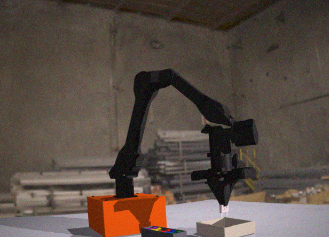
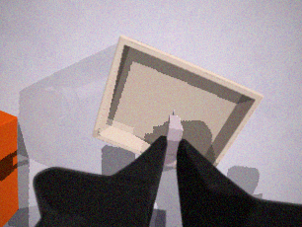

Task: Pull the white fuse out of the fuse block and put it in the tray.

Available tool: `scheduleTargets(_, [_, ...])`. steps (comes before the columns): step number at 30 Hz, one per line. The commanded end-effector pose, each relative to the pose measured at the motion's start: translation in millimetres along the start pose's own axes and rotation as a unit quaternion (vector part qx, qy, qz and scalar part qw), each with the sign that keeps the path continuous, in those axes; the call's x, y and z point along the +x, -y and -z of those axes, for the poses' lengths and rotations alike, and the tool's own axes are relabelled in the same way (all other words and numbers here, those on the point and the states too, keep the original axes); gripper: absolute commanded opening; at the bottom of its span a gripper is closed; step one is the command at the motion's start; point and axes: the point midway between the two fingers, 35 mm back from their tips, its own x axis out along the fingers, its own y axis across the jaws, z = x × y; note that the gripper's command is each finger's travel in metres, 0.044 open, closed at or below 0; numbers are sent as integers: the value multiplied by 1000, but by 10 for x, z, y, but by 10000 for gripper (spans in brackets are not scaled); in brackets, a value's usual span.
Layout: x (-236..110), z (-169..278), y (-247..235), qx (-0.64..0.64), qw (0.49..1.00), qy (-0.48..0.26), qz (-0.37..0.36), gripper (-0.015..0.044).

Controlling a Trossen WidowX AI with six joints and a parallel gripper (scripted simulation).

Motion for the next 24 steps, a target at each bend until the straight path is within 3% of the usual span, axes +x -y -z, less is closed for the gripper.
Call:
scheduleTargets(1, [59, 3, 5, 3, 1000, -1, 2, 0])
scheduleTargets(10, [191, 6, -1, 3, 1000, -1, 2, 0])
scheduleTargets(22, [159, 2, -6, 0, 1000, 0, 0, 315])
scheduleTargets(24, [43, 1, 1, 1, 1000, 0, 0, 330])
